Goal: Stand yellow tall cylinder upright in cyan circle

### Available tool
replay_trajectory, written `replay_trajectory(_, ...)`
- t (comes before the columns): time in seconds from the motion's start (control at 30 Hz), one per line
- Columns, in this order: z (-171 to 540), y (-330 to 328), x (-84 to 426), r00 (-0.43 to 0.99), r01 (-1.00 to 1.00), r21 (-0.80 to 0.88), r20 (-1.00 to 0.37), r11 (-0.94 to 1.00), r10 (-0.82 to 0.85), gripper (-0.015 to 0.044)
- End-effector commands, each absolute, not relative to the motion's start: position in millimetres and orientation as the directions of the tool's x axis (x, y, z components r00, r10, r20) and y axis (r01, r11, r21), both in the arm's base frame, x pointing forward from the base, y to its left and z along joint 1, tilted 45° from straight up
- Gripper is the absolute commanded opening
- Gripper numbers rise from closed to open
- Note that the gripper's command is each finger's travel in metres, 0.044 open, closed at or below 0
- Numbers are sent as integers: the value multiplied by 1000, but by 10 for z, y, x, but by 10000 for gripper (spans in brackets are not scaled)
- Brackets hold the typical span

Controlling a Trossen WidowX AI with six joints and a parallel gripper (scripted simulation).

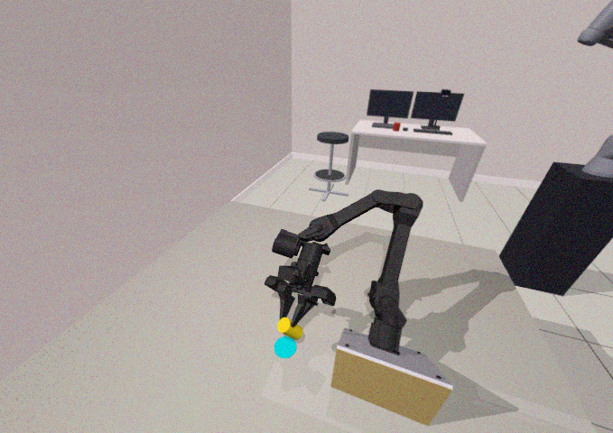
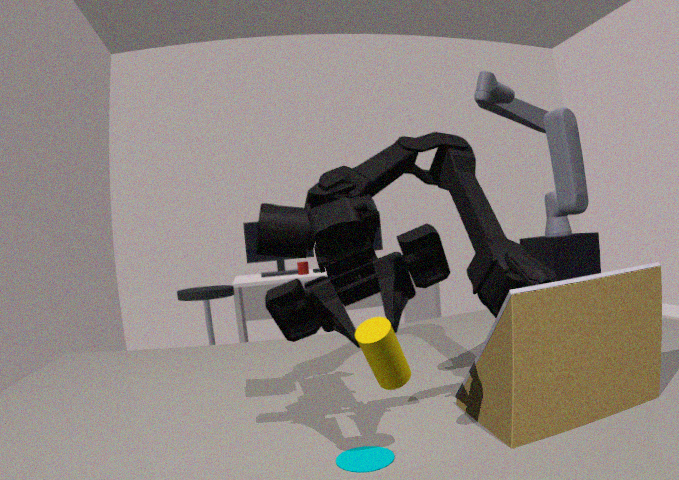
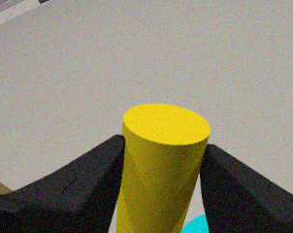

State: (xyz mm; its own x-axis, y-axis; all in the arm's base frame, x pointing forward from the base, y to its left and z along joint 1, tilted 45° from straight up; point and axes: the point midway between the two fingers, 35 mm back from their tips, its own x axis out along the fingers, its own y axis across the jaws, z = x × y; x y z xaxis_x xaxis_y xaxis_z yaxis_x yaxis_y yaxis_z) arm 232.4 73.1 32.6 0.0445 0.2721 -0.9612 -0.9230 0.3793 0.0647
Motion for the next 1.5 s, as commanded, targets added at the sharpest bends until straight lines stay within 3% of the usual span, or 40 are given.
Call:
replay_trajectory(0.0, 331, 728, 2319, 61, -926, 58, -952, 372, 299, 105)
replay_trajectory(1.47, 492, 691, 2356, 263, -945, -114, -823, 308, 504, 105)
